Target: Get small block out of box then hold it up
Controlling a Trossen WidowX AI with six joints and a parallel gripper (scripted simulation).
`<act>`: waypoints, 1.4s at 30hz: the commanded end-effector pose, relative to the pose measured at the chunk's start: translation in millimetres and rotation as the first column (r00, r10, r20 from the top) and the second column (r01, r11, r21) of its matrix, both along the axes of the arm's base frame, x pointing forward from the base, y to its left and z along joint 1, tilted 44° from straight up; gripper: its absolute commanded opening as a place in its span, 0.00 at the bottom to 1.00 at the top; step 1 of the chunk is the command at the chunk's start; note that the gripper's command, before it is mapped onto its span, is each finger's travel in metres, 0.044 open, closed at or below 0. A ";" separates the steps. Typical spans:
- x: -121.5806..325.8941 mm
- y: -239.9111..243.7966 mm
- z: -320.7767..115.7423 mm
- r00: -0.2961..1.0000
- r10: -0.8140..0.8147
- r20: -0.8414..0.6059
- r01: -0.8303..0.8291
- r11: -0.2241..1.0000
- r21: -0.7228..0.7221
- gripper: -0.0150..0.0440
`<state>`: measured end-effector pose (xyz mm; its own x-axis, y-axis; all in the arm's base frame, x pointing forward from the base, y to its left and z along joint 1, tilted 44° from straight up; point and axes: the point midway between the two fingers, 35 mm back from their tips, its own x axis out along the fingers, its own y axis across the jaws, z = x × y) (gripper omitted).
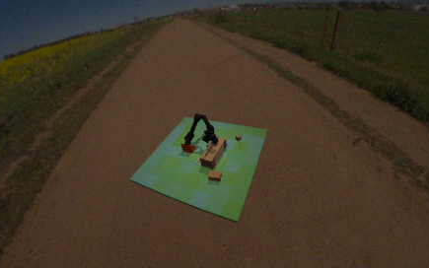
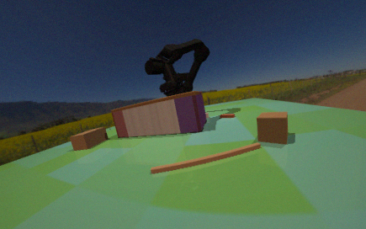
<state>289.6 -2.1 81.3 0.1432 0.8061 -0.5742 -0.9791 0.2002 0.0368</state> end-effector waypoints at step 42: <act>-14.3 -3.5 83.5 0.679 0.470 0.564 -0.227 0.865 -0.447 0.74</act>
<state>282.2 -11.5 157.3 0.2437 0.7244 -0.6449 -0.9145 -0.0498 -0.4014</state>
